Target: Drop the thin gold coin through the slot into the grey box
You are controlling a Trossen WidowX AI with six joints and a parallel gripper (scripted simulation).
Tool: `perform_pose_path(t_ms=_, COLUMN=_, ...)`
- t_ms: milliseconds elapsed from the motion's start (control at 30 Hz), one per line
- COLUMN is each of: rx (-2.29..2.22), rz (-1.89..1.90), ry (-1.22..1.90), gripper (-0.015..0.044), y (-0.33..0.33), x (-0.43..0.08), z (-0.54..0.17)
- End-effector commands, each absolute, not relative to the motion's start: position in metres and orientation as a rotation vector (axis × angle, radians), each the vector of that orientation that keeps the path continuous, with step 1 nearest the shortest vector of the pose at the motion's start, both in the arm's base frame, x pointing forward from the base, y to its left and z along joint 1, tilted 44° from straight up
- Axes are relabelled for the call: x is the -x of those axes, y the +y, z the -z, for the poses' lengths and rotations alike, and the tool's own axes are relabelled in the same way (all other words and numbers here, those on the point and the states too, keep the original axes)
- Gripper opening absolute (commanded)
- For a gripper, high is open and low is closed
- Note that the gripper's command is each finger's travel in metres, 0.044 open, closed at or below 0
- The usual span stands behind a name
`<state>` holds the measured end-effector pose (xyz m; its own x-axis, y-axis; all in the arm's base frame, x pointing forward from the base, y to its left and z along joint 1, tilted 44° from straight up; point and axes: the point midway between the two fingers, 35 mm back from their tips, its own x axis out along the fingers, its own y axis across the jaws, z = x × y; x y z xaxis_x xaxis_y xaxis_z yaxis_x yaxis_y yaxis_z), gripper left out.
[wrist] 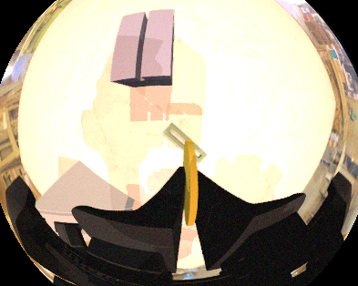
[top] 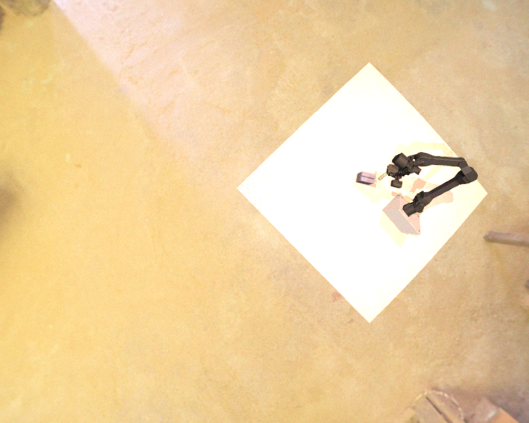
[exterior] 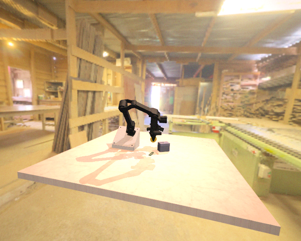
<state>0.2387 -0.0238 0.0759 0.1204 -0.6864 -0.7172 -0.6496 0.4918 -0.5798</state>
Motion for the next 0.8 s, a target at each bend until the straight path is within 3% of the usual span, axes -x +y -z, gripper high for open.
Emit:
perform_pose_path(t_ms=0, rx=1.188, rz=0.034, ry=1.569, gripper=0.0000, y=-0.016, x=-0.245, z=-0.070)
perform_pose_path(t_ms=767, rx=1.183, rz=0.033, ry=1.569, gripper=0.0000, y=0.020, x=-0.277, z=-0.043)
